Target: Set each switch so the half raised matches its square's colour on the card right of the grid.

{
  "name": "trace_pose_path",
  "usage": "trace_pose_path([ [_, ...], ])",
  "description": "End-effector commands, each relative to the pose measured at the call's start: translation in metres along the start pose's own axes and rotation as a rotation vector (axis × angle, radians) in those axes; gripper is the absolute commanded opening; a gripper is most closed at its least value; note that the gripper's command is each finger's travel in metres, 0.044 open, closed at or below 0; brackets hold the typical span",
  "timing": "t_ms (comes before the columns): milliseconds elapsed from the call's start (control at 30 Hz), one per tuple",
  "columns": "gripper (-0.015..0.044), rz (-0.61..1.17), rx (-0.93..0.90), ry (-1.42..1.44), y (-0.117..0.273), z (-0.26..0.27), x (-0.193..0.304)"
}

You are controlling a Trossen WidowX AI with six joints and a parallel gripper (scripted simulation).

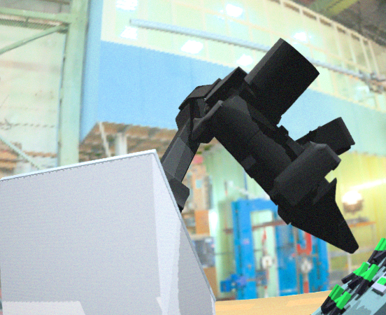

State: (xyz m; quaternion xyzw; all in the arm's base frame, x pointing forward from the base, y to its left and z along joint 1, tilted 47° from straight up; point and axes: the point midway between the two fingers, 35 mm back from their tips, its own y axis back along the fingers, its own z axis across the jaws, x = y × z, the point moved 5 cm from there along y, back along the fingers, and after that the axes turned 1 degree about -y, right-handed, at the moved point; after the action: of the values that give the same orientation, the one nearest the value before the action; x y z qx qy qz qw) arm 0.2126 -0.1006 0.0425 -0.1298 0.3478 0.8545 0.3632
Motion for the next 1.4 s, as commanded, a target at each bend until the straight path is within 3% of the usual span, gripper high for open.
trace_pose_path([
  [0,0.0000,0.003,0.000,-0.009,-0.008,0.000,0.001],
  [1367,0.0000,0.003,0.000,-0.009,-0.026,0.000,0.001],
])
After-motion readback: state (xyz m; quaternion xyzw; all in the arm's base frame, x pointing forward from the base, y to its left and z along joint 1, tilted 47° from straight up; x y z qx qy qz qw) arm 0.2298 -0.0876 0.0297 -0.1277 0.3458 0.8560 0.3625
